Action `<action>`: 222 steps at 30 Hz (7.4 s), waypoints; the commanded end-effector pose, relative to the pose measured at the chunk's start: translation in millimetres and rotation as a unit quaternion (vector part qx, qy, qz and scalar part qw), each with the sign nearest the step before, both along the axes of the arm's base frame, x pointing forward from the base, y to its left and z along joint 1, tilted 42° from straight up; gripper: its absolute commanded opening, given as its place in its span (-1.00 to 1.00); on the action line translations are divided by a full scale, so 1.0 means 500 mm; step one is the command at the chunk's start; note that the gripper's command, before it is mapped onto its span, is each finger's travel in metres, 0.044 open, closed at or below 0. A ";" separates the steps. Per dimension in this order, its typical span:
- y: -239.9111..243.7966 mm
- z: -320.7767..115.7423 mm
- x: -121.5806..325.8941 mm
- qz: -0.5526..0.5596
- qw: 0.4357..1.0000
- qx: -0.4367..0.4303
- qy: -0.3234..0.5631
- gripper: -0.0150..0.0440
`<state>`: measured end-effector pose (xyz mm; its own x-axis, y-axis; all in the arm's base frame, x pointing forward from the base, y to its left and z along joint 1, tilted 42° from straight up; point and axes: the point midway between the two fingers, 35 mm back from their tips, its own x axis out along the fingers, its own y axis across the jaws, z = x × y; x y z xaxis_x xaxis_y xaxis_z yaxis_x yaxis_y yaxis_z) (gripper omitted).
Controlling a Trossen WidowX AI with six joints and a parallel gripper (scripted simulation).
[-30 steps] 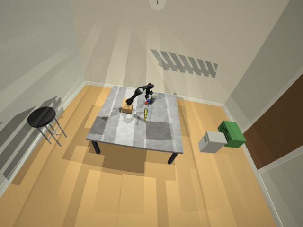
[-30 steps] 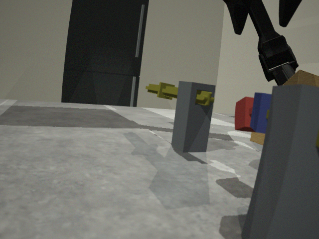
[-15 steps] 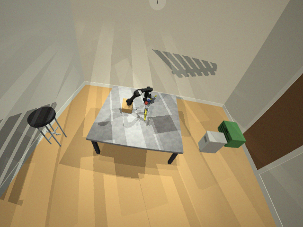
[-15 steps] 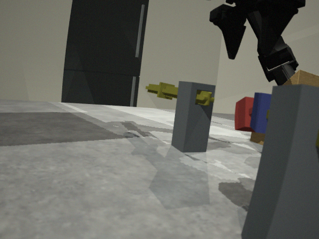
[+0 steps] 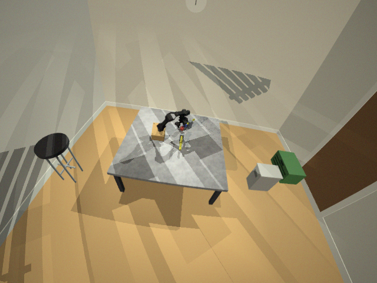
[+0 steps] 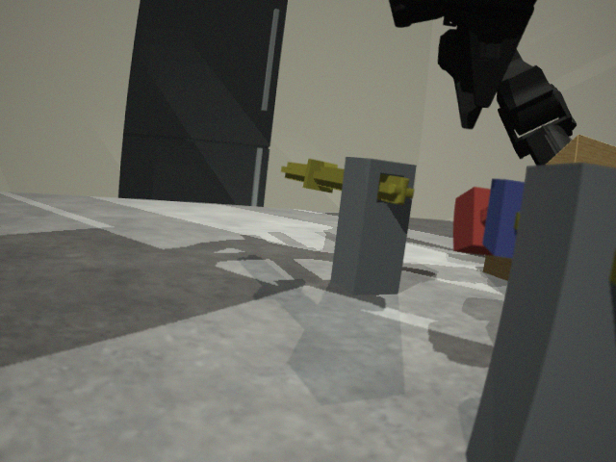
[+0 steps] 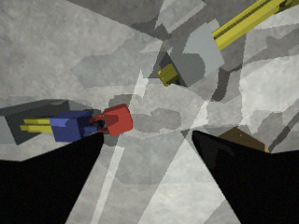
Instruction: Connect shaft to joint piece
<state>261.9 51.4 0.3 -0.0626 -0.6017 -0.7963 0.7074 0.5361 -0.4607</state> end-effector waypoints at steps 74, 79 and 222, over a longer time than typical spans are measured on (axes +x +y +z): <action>-0.086 -0.181 0.016 -0.491 0.789 0.052 -0.365 1.00; -0.075 -0.193 0.024 -0.491 0.789 0.052 -0.365 1.00; -0.103 -0.245 0.027 -0.493 0.788 0.052 -0.365 -0.44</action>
